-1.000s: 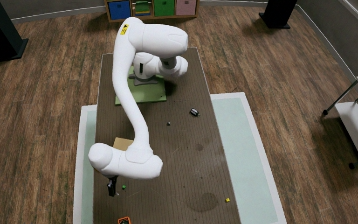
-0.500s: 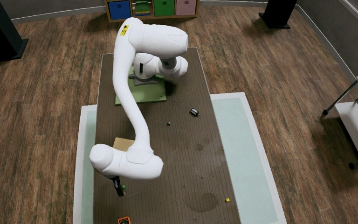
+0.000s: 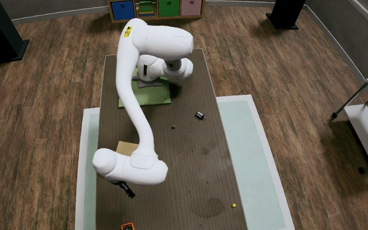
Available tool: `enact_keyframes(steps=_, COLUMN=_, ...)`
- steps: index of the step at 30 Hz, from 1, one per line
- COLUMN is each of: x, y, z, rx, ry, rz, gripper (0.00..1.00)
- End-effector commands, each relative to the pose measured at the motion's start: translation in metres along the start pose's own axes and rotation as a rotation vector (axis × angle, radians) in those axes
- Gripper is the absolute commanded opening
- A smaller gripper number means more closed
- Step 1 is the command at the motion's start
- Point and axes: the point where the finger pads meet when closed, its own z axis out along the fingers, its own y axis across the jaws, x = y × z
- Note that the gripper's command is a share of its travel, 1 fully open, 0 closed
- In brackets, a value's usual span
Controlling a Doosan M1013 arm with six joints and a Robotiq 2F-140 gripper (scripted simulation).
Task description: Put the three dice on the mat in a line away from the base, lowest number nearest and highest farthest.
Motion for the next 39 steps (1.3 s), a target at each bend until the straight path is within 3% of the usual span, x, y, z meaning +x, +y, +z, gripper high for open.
enact_keyframes(steps=1, x=0.0, y=0.0, z=0.0, rx=0.008, ry=-0.003, rz=-0.142, gripper=1.0)
enact_keyframes(steps=3, x=0.0, y=0.0, z=0.002, rx=0.008, ry=-0.003, rz=-0.243, gripper=1.0)
enact_keyframes(steps=6, x=0.0, y=0.0, z=0.002, rx=0.008, ry=-0.003, rz=-0.245, gripper=1.0)
enact_keyframes(steps=8, x=0.0, y=0.0, z=0.004, rx=0.008, ry=-0.002, rz=-0.394, gripper=1.0)
enact_keyframes(steps=39, x=0.0, y=0.0, z=0.017, rx=0.009, ry=0.002, rz=-1.395, gripper=1.0)
